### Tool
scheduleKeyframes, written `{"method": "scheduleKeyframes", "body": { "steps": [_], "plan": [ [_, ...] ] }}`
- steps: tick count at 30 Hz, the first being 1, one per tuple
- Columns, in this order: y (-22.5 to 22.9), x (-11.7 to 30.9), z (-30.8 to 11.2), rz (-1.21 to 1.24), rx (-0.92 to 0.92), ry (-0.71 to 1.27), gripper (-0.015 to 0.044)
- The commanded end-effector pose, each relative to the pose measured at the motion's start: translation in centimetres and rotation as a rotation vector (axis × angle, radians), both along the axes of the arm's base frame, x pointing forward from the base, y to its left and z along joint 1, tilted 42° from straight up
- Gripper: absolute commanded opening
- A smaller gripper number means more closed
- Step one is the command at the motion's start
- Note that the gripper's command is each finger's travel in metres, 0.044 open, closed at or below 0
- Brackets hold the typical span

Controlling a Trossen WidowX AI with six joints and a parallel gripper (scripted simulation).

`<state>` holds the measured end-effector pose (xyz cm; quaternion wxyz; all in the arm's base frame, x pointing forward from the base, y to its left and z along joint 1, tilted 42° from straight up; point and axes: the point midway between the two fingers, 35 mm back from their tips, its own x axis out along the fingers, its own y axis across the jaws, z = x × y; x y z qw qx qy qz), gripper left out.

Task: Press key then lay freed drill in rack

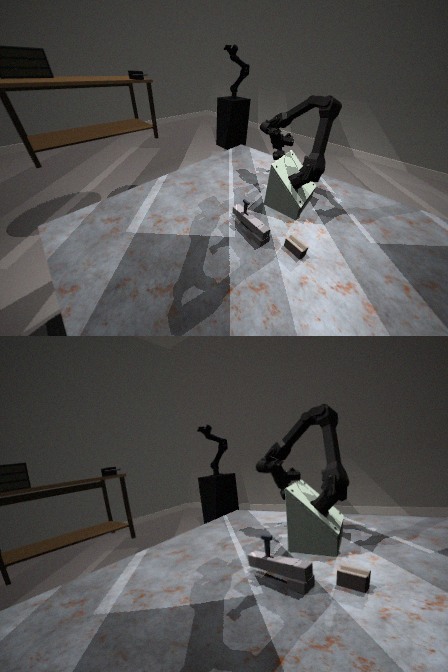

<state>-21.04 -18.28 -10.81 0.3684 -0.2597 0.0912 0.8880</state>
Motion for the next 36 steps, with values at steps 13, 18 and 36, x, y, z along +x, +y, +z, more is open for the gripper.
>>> {"method": "scheduleKeyframes", "body": {
  "steps": [13, 18, 36],
  "plan": [
    [-3.0, 4.8, -0.5, 0.250, 0.121, -0.285, 0.0059],
    [-5.5, 12.3, -0.8, 0.627, 0.310, -0.649, 0.0000],
    [-2.7, 32.2, 1.1, 1.660, 0.884, -1.408, 0.0000]
  ]
}}
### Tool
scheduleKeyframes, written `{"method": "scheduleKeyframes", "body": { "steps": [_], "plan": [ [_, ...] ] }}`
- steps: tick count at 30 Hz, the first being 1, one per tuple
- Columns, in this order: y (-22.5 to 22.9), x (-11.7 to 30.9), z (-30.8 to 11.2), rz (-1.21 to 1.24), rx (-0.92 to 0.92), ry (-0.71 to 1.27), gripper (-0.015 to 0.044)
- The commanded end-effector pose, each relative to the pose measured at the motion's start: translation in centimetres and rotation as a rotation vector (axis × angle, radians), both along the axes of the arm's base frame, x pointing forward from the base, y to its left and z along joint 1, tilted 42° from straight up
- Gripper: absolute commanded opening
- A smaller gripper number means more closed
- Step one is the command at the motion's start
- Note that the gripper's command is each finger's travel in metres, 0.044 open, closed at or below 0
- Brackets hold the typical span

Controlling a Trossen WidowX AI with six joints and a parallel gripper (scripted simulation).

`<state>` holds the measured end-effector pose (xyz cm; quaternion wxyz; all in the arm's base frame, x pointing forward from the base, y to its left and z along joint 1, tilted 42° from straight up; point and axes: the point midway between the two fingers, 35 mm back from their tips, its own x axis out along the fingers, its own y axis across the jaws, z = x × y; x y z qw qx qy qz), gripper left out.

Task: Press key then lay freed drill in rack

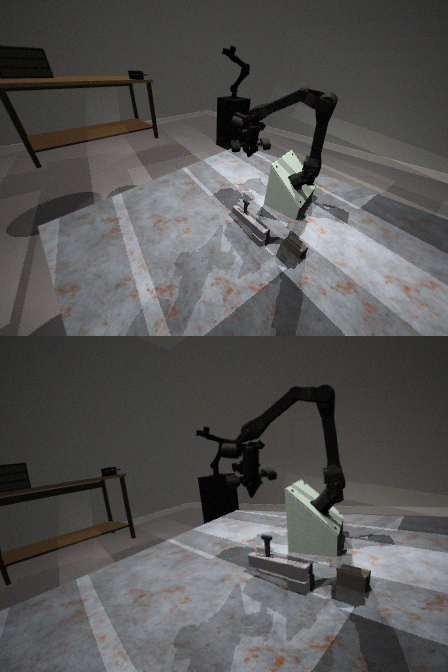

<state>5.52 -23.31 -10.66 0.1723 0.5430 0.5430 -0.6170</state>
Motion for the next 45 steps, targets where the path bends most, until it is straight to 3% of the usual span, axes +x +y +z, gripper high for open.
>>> {"method": "scheduleKeyframes", "body": {
  "steps": [1, 11, 21, 45],
  "plan": [
    [2.9, 6.6, 1.1, 0.402, 0.171, -0.276, 0.0000],
    [9.4, 14.9, 3.3, 0.995, 0.420, -0.721, 0.0000],
    [17.7, 20.6, 6.5, 1.540, 0.630, -1.184, 0.0000],
    [19.2, 20.6, 5.6, 1.559, 0.637, -1.203, 0.0000]
  ]
}}
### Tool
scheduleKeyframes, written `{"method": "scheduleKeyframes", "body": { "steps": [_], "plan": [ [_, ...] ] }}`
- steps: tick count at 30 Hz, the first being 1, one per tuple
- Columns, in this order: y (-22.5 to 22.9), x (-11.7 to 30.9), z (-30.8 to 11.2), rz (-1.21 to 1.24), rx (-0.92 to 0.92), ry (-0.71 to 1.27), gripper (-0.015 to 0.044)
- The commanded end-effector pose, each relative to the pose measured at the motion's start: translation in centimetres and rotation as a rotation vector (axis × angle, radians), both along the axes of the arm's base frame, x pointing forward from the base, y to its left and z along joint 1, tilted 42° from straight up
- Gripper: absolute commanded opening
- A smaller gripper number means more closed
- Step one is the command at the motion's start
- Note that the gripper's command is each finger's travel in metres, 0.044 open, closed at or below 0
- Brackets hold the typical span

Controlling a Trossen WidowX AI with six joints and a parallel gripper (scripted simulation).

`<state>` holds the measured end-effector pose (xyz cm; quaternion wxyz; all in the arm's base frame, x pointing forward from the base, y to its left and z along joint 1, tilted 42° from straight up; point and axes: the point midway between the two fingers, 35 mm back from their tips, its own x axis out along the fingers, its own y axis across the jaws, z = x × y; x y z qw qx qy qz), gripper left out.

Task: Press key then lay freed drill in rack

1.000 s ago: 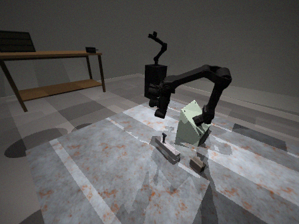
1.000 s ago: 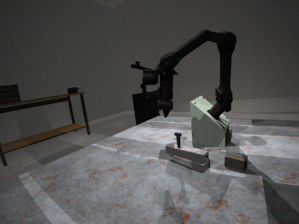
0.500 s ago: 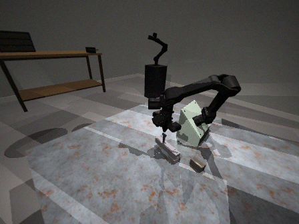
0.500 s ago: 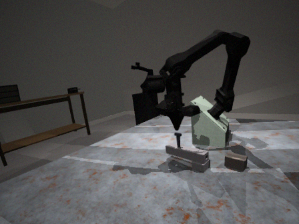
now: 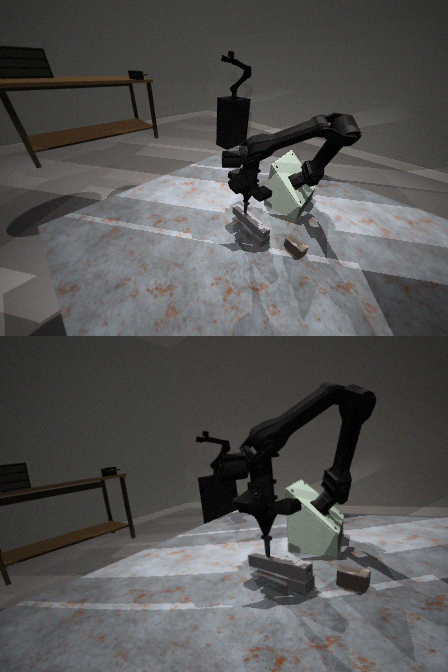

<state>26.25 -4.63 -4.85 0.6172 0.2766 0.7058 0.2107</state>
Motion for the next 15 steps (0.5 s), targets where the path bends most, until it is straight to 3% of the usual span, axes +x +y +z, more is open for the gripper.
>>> {"method": "scheduleKeyframes", "body": {
  "steps": [1, 15],
  "plan": [
    [0.49, -0.11, -0.22, -0.002, 0.006, 0.004, 0.0000],
    [0.60, 0.02, -0.63, -0.002, 0.006, 0.004, 0.0000]
  ]
}}
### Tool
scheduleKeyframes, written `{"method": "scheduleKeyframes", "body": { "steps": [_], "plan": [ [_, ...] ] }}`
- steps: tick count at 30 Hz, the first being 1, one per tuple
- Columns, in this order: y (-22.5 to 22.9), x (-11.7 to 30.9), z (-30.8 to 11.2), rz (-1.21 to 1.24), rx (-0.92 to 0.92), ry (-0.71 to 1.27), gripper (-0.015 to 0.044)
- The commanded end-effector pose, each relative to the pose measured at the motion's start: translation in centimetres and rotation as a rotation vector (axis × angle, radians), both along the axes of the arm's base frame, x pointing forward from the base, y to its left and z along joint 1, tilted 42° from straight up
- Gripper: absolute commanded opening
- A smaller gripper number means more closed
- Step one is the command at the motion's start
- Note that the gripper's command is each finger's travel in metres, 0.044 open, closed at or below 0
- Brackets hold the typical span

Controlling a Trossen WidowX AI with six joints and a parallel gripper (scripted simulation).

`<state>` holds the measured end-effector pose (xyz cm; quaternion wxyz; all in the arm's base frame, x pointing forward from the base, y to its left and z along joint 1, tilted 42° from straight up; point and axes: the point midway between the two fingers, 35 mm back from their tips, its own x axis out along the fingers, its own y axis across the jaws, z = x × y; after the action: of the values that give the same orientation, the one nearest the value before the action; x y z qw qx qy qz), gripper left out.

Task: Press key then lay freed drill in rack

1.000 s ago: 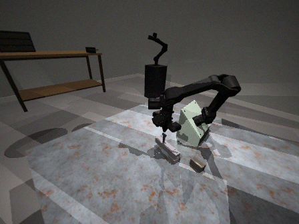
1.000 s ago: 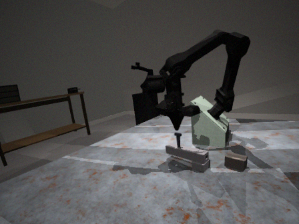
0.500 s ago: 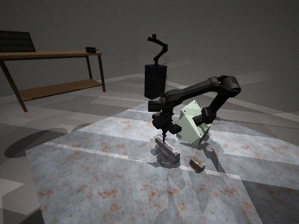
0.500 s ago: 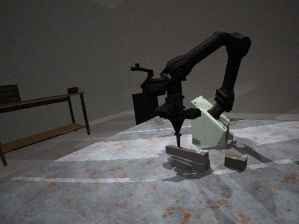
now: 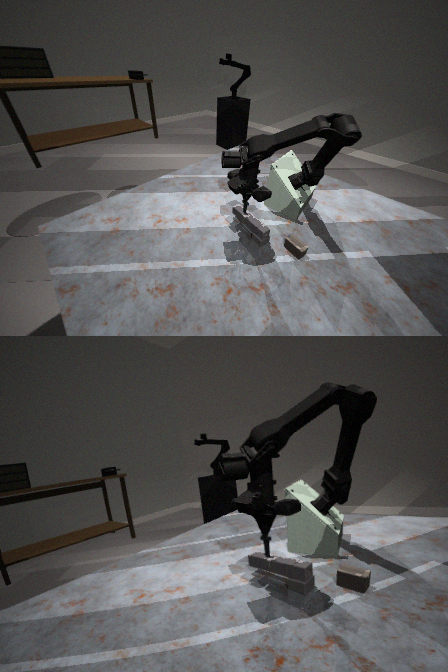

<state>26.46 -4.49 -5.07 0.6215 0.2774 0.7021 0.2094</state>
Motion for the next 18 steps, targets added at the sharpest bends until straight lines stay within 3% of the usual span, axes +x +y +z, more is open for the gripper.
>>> {"method": "scheduleKeyframes", "body": {
  "steps": [1, 18],
  "plan": [
    [0.49, -0.19, -0.43, 0.005, 0.008, 0.013, 0.0000],
    [0.92, -0.60, -0.76, 0.005, 0.008, 0.013, 0.0000]
  ]
}}
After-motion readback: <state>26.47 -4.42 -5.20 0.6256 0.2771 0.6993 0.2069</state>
